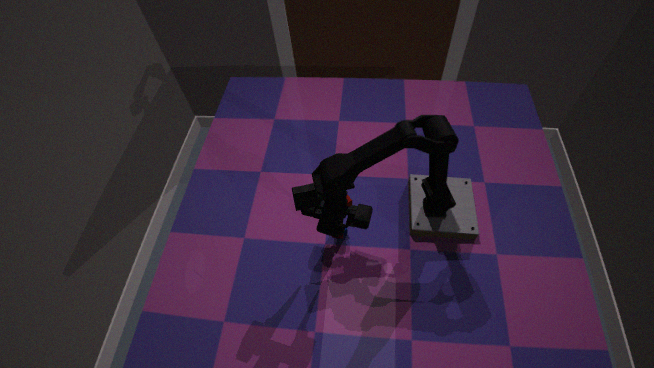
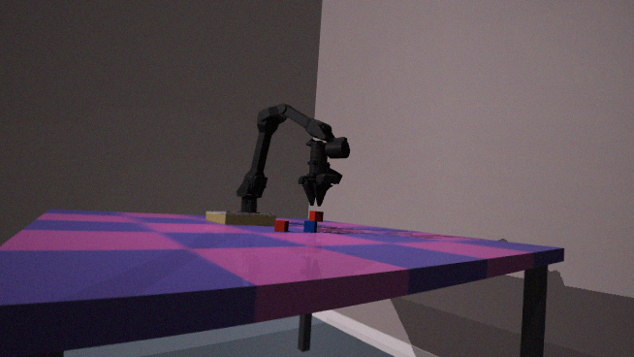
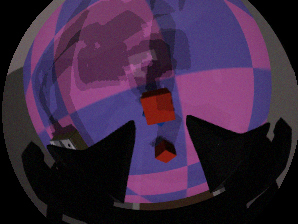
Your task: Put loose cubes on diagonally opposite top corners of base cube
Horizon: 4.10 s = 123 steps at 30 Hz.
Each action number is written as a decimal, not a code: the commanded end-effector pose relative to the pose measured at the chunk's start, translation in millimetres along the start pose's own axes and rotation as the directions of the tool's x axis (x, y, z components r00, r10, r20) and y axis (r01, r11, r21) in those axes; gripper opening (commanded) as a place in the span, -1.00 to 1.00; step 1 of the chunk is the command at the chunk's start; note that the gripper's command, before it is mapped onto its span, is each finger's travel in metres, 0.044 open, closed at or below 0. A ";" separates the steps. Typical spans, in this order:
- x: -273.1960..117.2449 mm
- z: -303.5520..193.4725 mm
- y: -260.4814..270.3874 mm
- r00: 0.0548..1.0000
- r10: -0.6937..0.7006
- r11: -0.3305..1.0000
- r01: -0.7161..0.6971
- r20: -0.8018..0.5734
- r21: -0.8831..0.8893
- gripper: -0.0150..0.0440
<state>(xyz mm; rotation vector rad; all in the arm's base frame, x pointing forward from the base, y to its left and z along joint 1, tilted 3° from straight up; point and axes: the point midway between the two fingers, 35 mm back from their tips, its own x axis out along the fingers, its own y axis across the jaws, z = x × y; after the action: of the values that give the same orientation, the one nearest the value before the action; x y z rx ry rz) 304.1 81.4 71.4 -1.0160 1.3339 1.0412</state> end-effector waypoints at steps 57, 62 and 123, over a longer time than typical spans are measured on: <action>22.5 -118.8 -10.3 1.000 0.000 -0.680 0.004 -0.005 0.733 0.41; 36.3 -118.9 -10.3 1.000 0.000 -0.680 0.004 -0.005 0.733 0.41; -6.5 -117.4 -16.1 1.000 -0.001 -0.680 0.003 -0.005 0.733 -0.14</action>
<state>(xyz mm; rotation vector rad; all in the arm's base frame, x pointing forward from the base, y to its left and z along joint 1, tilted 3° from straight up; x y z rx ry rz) 290.2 -36.0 65.8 0.7631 1.4555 -0.7849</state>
